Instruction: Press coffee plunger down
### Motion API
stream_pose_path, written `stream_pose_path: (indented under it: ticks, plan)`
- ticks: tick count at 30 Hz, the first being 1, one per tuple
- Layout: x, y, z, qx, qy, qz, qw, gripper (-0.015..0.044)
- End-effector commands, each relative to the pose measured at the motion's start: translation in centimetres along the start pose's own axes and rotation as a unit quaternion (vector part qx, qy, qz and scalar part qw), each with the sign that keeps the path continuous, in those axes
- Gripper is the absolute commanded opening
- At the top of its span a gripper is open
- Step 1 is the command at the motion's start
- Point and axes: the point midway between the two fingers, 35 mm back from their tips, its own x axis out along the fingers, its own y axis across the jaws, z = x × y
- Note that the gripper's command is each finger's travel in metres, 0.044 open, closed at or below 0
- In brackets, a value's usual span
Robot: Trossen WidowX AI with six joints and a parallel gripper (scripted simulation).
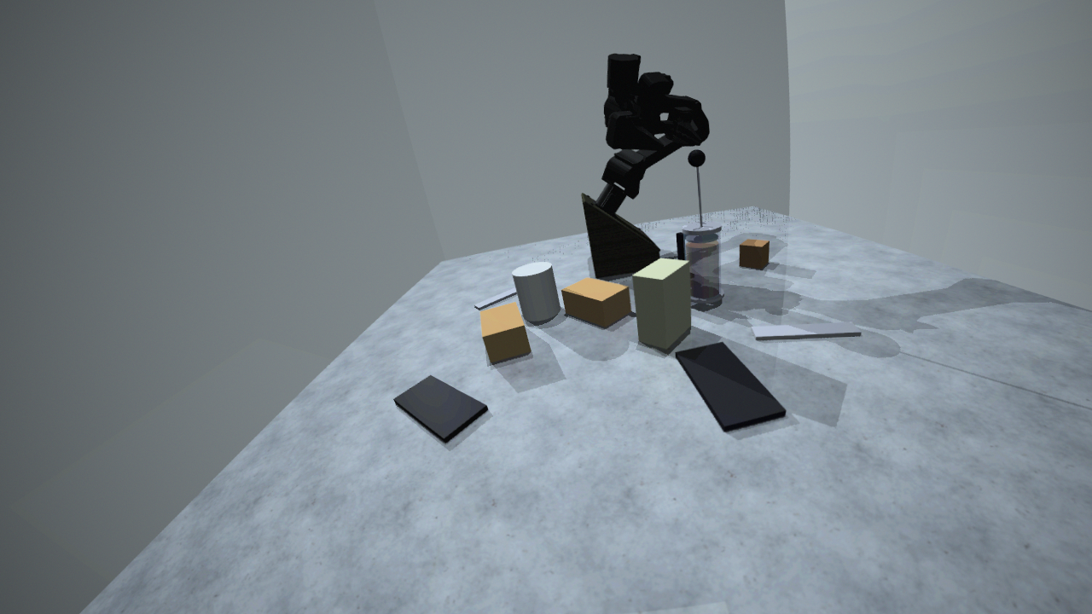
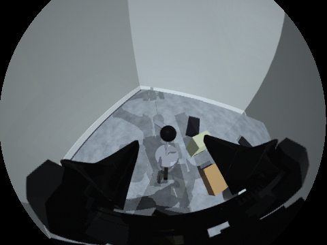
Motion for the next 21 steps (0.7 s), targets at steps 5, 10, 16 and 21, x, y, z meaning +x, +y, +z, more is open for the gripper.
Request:
stream_pose_path:
  ticks: [5,10,16,21]
  plan:
    - [0.9,-0.1,-0.4,0.002,0.006,0.001,1.0,0.044]
    - [1.6,-0.3,-0.5,0.002,0.01,0.0,1.0,0.044]
    - [2.5,-0.3,-0.5,0.001,0.01,-0.001,1.0,0.044]
    - [3.2,-0.1,-0.4,0.001,0.006,0.0,1.0,0.044]
